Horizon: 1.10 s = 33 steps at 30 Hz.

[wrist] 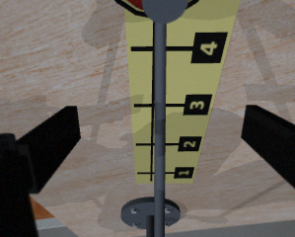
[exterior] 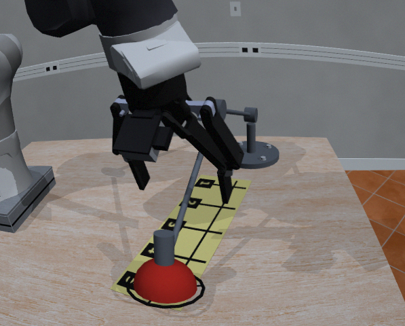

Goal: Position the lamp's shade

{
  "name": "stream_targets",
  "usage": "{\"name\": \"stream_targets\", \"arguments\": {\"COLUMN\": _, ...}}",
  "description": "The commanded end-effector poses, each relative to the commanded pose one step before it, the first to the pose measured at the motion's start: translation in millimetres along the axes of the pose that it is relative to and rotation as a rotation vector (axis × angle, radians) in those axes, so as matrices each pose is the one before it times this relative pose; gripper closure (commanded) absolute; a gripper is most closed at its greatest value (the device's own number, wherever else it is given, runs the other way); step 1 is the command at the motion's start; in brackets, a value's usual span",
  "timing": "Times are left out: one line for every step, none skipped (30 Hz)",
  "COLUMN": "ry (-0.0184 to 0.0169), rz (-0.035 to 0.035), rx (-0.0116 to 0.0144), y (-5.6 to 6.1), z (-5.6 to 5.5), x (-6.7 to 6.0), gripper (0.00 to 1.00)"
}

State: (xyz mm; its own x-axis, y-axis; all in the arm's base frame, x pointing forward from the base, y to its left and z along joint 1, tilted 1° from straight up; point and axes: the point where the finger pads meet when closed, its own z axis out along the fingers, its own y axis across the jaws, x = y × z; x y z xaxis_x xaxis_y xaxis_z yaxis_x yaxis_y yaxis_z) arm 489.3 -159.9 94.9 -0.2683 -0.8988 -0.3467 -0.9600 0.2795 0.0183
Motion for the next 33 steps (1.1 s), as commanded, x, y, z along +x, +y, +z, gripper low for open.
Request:
{"name": "stream_targets", "arguments": {"ry": -0.00530, "rz": -0.00161, "rx": -0.00420, "y": 1.07, "z": 1.54, "x": -5.05, "gripper": 0.00}}
{"name": "stream_targets", "arguments": {"ry": 0.00000, "rz": 0.00000, "rx": 0.00000, "y": 0.00, "z": 0.00, "x": 0.00, "gripper": 0.00}}
{"name": "stream_targets", "arguments": {"ry": 0.00029, "rz": -0.00009, "rx": 0.00022, "y": -0.06, "z": -0.07, "x": 0.20, "gripper": 0.00}}
{"name": "stream_targets", "arguments": {"ry": 0.00029, "rz": -0.00009, "rx": 0.00022, "y": -0.06, "z": -0.07, "x": 0.20, "gripper": 0.00}}
{"name": "stream_targets", "arguments": {"ry": 0.00029, "rz": -0.00009, "rx": 0.00022, "y": -0.06, "z": -0.07, "x": 0.20, "gripper": 0.00}}
{"name": "stream_targets", "arguments": {"ry": 0.00029, "rz": -0.00009, "rx": 0.00022, "y": -0.06, "z": -0.07, "x": 0.20, "gripper": 0.00}}
{"name": "stream_targets", "arguments": {"ry": 0.00029, "rz": -0.00009, "rx": 0.00022, "y": -0.06, "z": -0.07, "x": 0.20, "gripper": 0.00}}
{"name": "stream_targets", "arguments": {"ry": 0.00029, "rz": -0.00009, "rx": 0.00022, "y": -0.06, "z": -0.07, "x": 0.20, "gripper": 0.00}}
{"name": "stream_targets", "arguments": {"ry": 0.00029, "rz": -0.00009, "rx": 0.00022, "y": -0.06, "z": -0.07, "x": 0.20, "gripper": 0.00}}
{"name": "stream_targets", "arguments": {"ry": 0.00029, "rz": -0.00009, "rx": 0.00022, "y": -0.06, "z": -0.07, "x": 0.20, "gripper": 0.00}}
{"name": "stream_targets", "arguments": {"ry": 0.00029, "rz": -0.00009, "rx": 0.00022, "y": -0.06, "z": -0.07, "x": 0.20, "gripper": 0.00}}
{"name": "stream_targets", "arguments": {"ry": 0.00029, "rz": -0.00009, "rx": 0.00022, "y": -0.06, "z": -0.07, "x": 0.20, "gripper": 0.00}}
{"name": "stream_targets", "arguments": {"ry": 0.00029, "rz": -0.00009, "rx": 0.00022, "y": -0.06, "z": -0.07, "x": 0.20, "gripper": 0.00}}
{"name": "stream_targets", "arguments": {"ry": 0.00029, "rz": -0.00009, "rx": 0.00022, "y": -0.06, "z": -0.07, "x": 0.20, "gripper": 0.00}}
{"name": "stream_targets", "arguments": {"ry": 0.00029, "rz": -0.00009, "rx": 0.00022, "y": -0.06, "z": -0.07, "x": 0.20, "gripper": 0.00}}
{"name": "stream_targets", "arguments": {"ry": 0.00029, "rz": -0.00009, "rx": 0.00022, "y": -0.06, "z": -0.07, "x": 0.20, "gripper": 0.00}}
{"name": "stream_targets", "arguments": {"ry": 0.00029, "rz": -0.00009, "rx": 0.00022, "y": -0.06, "z": -0.07, "x": 0.20, "gripper": 0.00}}
{"name": "stream_targets", "arguments": {"ry": 0.00000, "rz": 0.00000, "rx": 0.00000, "y": 0.00, "z": 0.00, "x": 0.00, "gripper": 0.00}}
{"name": "stream_targets", "arguments": {"ry": 0.00000, "rz": 0.00000, "rx": 0.00000, "y": 0.00, "z": 0.00, "x": 0.00, "gripper": 0.00}}
{"name": "stream_targets", "arguments": {"ry": -0.00002, "rz": -0.00007, "rx": -0.00004, "y": 0.01, "z": 0.02, "x": -0.05, "gripper": 0.00}}
{"name": "stream_targets", "arguments": {"ry": -0.00002, "rz": -0.00007, "rx": -0.00004, "y": 0.01, "z": 0.02, "x": -0.05, "gripper": 0.00}}
{"name": "stream_targets", "arguments": {"ry": -0.00002, "rz": -0.00007, "rx": -0.00004, "y": 0.01, "z": 0.02, "x": -0.05, "gripper": 0.00}}
{"name": "stream_targets", "arguments": {"ry": -0.00002, "rz": -0.00007, "rx": -0.00004, "y": 0.01, "z": 0.02, "x": -0.05, "gripper": 0.00}}
{"name": "stream_targets", "arguments": {"ry": -0.00002, "rz": -0.00007, "rx": -0.00004, "y": 0.01, "z": 0.02, "x": -0.05, "gripper": 0.00}}
{"name": "stream_targets", "arguments": {"ry": -0.00002, "rz": -0.00007, "rx": -0.00004, "y": 0.01, "z": 0.02, "x": -0.05, "gripper": 0.00}}
{"name": "stream_targets", "arguments": {"ry": -0.00002, "rz": -0.00007, "rx": -0.00004, "y": 0.01, "z": 0.02, "x": -0.05, "gripper": 0.00}}
{"name": "stream_targets", "arguments": {"ry": -0.00002, "rz": -0.00007, "rx": -0.00004, "y": 0.01, "z": 0.02, "x": -0.05, "gripper": 0.00}}
{"name": "stream_targets", "arguments": {"ry": -0.00002, "rz": -0.00007, "rx": -0.00004, "y": 0.01, "z": 0.02, "x": -0.05, "gripper": 0.00}}
{"name": "stream_targets", "arguments": {"ry": -0.00002, "rz": -0.00007, "rx": -0.00004, "y": 0.01, "z": 0.02, "x": -0.05, "gripper": 0.00}}
{"name": "stream_targets", "arguments": {"ry": -0.00002, "rz": -0.00007, "rx": -0.00004, "y": 0.01, "z": 0.02, "x": -0.05, "gripper": 0.00}}
{"name": "stream_targets", "arguments": {"ry": -0.00002, "rz": -0.00007, "rx": -0.00004, "y": 0.01, "z": 0.02, "x": -0.05, "gripper": 0.00}}
{"name": "stream_targets", "arguments": {"ry": -0.00002, "rz": -0.00007, "rx": -0.00004, "y": 0.01, "z": 0.02, "x": -0.05, "gripper": 0.00}}
{"name": "stream_targets", "arguments": {"ry": -0.00002, "rz": -0.00007, "rx": -0.00004, "y": 0.01, "z": 0.02, "x": -0.05, "gripper": 0.00}}
